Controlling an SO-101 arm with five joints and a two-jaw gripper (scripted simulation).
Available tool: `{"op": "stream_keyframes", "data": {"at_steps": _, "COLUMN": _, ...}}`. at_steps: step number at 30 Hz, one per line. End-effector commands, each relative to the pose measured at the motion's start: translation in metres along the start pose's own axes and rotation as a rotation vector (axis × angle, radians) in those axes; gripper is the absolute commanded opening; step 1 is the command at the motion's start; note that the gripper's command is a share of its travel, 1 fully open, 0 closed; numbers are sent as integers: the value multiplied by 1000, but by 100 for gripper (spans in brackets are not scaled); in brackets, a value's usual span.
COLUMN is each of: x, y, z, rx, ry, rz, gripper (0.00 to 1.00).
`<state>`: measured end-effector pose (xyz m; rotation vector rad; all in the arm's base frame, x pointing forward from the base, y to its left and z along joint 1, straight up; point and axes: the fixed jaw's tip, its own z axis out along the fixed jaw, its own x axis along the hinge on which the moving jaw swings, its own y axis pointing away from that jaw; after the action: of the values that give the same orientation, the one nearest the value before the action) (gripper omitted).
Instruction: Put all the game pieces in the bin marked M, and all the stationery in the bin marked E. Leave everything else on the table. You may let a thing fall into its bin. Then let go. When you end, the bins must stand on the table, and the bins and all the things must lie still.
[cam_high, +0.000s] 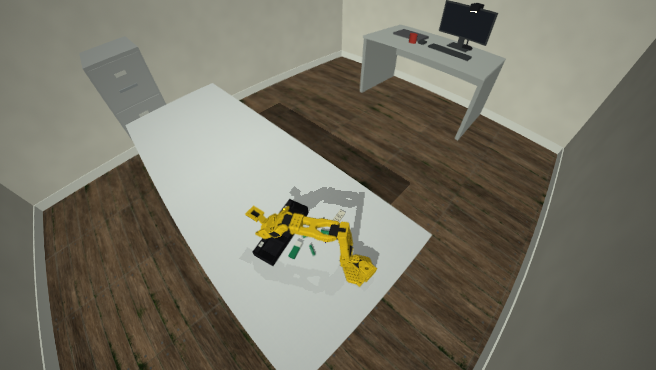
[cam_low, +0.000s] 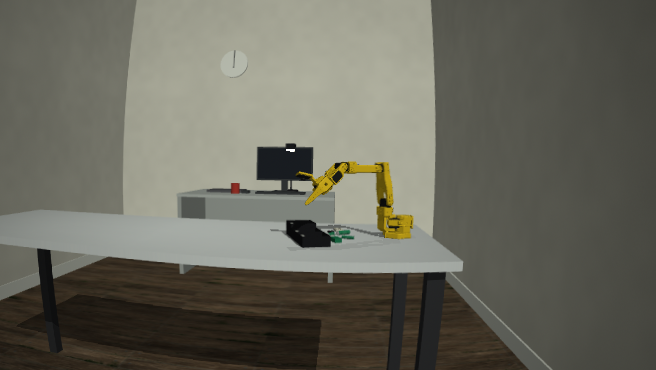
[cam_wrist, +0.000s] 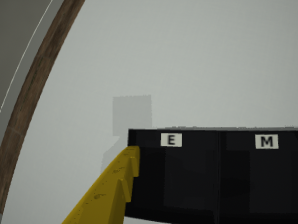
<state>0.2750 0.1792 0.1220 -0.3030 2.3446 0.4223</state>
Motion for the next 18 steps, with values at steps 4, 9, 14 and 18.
{"op": "stream_keyframes", "data": {"at_steps": 4, "x": -15, "y": 5, "z": -15, "rx": -24, "ry": -72, "rz": -7, "gripper": 100}}
{"op": "stream_keyframes", "data": {"at_steps": 9, "x": -15, "y": 0, "z": -14, "rx": -10, "ry": -66, "rz": -30, "gripper": 99}}
{"op": "stream_keyframes", "data": {"at_steps": 14, "x": -14, "y": -8, "z": -14, "rx": 14, "ry": -54, "rz": -70, "gripper": 97}}
{"op": "stream_keyframes", "data": {"at_steps": 18, "x": -12, "y": -18, "z": -14, "rx": 40, "ry": -38, "rz": -115, "gripper": 95}}
